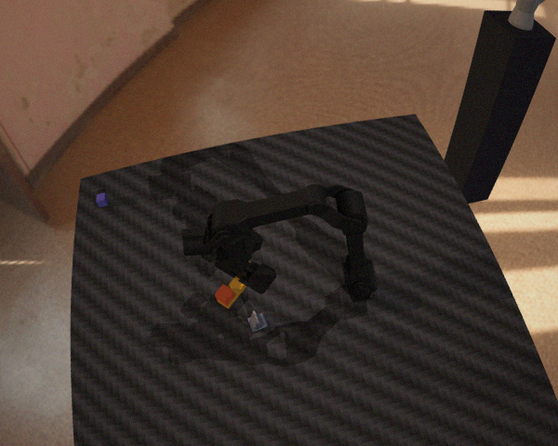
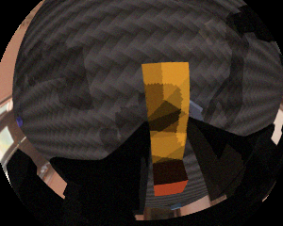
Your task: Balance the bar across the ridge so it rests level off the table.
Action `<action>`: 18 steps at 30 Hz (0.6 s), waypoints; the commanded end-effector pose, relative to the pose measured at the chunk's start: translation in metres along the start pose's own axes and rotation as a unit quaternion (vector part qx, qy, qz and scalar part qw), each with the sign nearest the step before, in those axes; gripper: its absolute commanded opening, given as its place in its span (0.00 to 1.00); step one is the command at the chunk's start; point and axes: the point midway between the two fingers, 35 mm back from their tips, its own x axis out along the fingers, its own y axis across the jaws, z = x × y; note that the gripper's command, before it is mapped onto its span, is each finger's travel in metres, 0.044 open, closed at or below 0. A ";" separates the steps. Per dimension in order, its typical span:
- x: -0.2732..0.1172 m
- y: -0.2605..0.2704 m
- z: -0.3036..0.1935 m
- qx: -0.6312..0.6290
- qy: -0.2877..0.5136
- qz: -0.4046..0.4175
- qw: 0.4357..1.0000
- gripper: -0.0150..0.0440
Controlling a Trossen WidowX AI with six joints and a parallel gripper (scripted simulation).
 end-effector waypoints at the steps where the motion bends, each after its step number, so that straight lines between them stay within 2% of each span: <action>1: 0.000 -0.014 -0.003 0.061 0.000 0.001 0.998 0.25; 18: 0.000 -0.077 -0.017 0.286 0.000 -0.002 0.958 0.25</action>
